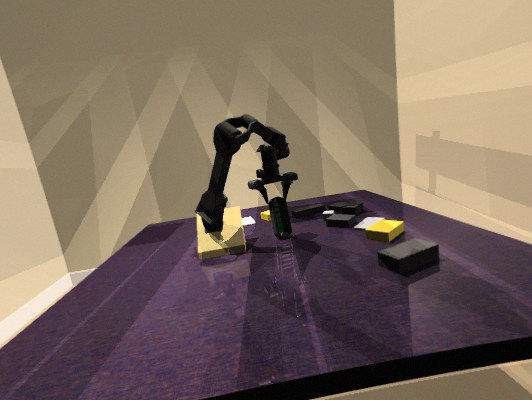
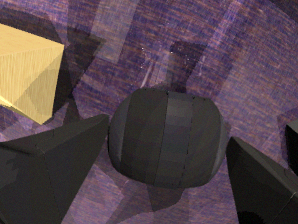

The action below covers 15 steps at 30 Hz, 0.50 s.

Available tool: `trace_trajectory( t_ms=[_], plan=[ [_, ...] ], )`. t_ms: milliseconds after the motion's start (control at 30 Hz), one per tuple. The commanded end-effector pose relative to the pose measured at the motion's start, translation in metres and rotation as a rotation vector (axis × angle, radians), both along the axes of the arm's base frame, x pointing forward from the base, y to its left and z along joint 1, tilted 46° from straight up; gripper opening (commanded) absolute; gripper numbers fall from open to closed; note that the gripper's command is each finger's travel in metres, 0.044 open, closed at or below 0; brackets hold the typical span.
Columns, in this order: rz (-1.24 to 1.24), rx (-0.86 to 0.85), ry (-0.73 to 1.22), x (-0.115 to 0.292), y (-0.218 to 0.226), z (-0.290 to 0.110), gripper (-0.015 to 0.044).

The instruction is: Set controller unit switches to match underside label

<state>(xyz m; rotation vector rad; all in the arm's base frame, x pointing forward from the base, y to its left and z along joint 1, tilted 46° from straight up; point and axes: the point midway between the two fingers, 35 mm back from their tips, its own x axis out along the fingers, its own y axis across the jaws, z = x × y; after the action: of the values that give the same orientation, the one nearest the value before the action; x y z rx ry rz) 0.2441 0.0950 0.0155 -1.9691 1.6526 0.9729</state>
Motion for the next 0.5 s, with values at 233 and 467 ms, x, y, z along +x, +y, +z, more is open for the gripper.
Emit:
trace_trajectory(
  t_ms=[233, 467],
  plan=[
    [-0.013, -0.017, 0.016, -0.0047, -0.0020, -0.0127, 0.0338],
    [-0.013, -0.017, 0.016, -0.0060, 0.0002, -0.0177, 0.0338]
  ],
)
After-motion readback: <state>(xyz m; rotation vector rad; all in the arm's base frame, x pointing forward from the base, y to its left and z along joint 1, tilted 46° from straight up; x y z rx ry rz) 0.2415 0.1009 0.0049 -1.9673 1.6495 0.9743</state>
